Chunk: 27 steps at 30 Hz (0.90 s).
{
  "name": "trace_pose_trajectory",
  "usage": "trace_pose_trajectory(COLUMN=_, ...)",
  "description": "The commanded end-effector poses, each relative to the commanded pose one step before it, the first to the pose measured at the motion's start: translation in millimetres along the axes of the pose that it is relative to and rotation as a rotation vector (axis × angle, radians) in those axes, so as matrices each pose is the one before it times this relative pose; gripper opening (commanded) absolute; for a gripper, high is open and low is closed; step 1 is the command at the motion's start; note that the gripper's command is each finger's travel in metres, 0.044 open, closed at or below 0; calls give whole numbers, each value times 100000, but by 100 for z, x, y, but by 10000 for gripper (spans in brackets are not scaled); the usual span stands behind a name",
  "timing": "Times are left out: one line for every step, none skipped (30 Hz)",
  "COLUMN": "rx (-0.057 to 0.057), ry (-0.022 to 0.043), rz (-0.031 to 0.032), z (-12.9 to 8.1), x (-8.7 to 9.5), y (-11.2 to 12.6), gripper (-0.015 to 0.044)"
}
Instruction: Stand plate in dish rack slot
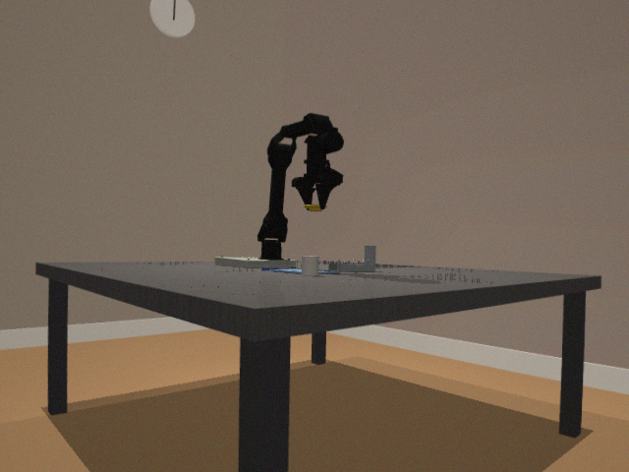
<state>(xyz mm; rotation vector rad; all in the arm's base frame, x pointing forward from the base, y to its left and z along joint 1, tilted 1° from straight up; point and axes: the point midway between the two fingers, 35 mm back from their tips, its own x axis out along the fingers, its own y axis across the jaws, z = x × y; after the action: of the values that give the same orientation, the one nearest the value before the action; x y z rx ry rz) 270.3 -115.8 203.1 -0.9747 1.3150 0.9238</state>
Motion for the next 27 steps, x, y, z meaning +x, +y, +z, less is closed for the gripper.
trace_pose_trajectory(rx=-12732, ry=475, rz=-412, z=481, x=-92, y=347, gripper=0)
trace_pose_trajectory(rx=-3487, ry=-16, rz=0, z=155, x=1, y=45, gripper=0)
trace_pose_trajectory(rx=-3487, ry=-16, rz=-1, z=156, x=1, y=41, gripper=0)
trace_pose_trajectory(rx=-3487, ry=-16, rz=-1, z=156, x=1, y=36, gripper=0)
trace_pose_trajectory(rx=-3487, ry=-16, rz=-2, z=157, x=2, y=32, gripper=0)
trace_pose_trajectory(rx=-3487, ry=-15, rz=-2, z=158, x=2, y=27, gripper=0)
trace_pose_trajectory(rx=-3487, ry=-15, rz=-3, z=158, x=2, y=22, gripper=0)
trace_pose_trajectory(rx=-3487, ry=-15, rz=-3, z=158, x=2, y=18, gripper=0)
trace_pose_trajectory(rx=-3487, ry=-15, rz=-4, z=158, x=2, y=13, gripper=0)
trace_pose_trajectory(rx=-3487, ry=-15, rz=-4, z=158, x=2, y=9, gripper=0)
trace_pose_trajectory(rx=-3487, ry=-15, rz=-5, z=158, x=3, y=4, gripper=0)
trace_pose_trajectory(rx=-3487, ry=-15, rz=-5, z=158, x=3, y=-1, gripper=0)
trace_pose_trajectory(rx=-3487, ry=-14, rz=-6, z=158, x=3, y=-5, gripper=0)
trace_pose_trajectory(rx=-3487, ry=-14, rz=-6, z=157, x=3, y=-10, gripper=0)
trace_pose_trajectory(rx=-3487, ry=-14, rz=-7, z=157, x=3, y=-14, gripper=0)
trace_pose_trajectory(rx=-3487, ry=-14, rz=-7, z=156, x=4, y=-19, gripper=0)
trace_pose_trajectory(rx=-3487, ry=-14, rz=-8, z=155, x=4, y=-23, gripper=0)
trace_pose_trajectory(rx=-3487, ry=-13, rz=-8, z=154, x=4, y=-27, gripper=0)
trace_pose_trajectory(rx=-3487, ry=-13, rz=-9, z=153, x=4, y=-32, gripper=0)
trace_pose_trajectory(rx=-3487, ry=-13, rz=-9, z=151, x=4, y=-36, gripper=0)
trace_pose_trajectory(rx=-3487, ry=-12, rz=-10, z=150, x=4, y=-40, gripper=0)
trace_pose_trajectory(rx=-3487, ry=-12, rz=-10, z=148, x=5, y=-44, gripper=0)
trace_pose_trajectory(rx=-3487, ry=-12, rz=-10, z=147, x=5, y=-49, gripper=0)
trace_pose_trajectory(rx=-3487, ry=-11, rz=-11, z=145, x=5, y=-53, gripper=0)
trace_pose_trajectory(rx=-3487, ry=-11, rz=-11, z=143, x=5, y=-57, gripper=0)
trace_pose_trajectory(rx=-3487, ry=-11, rz=-12, z=141, x=5, y=-61, gripper=0)
trace_pose_trajectory(rx=-3487, ry=-10, rz=-12, z=139, x=6, y=-65, gripper=0)
